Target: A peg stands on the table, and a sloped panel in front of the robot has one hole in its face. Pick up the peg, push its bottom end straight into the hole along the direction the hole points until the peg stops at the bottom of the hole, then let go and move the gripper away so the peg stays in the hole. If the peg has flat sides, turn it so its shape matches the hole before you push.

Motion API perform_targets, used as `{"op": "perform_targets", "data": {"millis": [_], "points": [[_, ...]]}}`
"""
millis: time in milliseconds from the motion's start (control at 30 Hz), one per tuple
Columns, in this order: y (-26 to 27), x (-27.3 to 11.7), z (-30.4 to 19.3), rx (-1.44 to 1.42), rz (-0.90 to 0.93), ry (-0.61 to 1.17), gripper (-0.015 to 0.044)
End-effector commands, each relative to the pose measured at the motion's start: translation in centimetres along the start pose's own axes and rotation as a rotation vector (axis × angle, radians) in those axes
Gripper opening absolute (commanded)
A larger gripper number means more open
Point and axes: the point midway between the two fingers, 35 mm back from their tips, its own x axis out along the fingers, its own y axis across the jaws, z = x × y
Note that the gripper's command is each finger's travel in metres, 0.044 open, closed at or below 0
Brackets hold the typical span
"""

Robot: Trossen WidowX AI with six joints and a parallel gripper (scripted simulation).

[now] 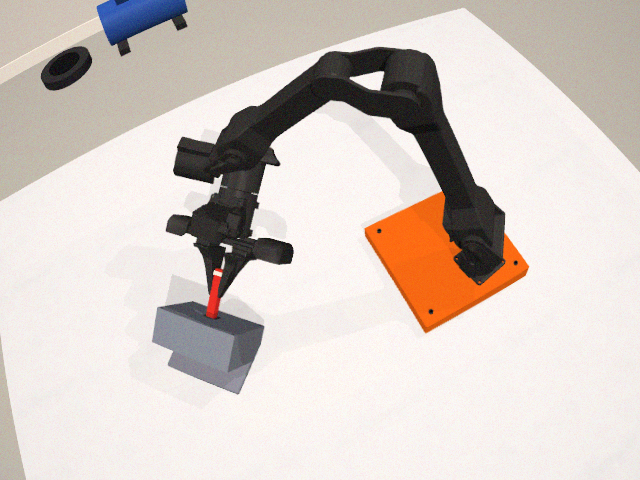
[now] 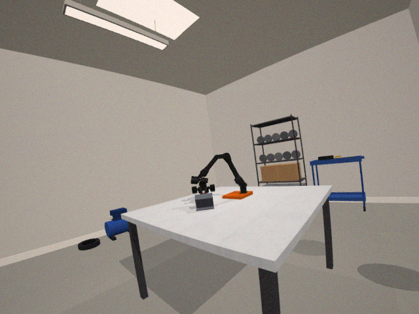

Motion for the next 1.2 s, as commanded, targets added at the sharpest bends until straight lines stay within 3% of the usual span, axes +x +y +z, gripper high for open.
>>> {"op": "perform_targets", "data": {"millis": [0,1167], "points": [[0.1,0.3,-0.2,0.006,0.001,0.005,0.0000],[0.0,1.7,0.0,0.001,0.002,-0.001,0.0000]]}}
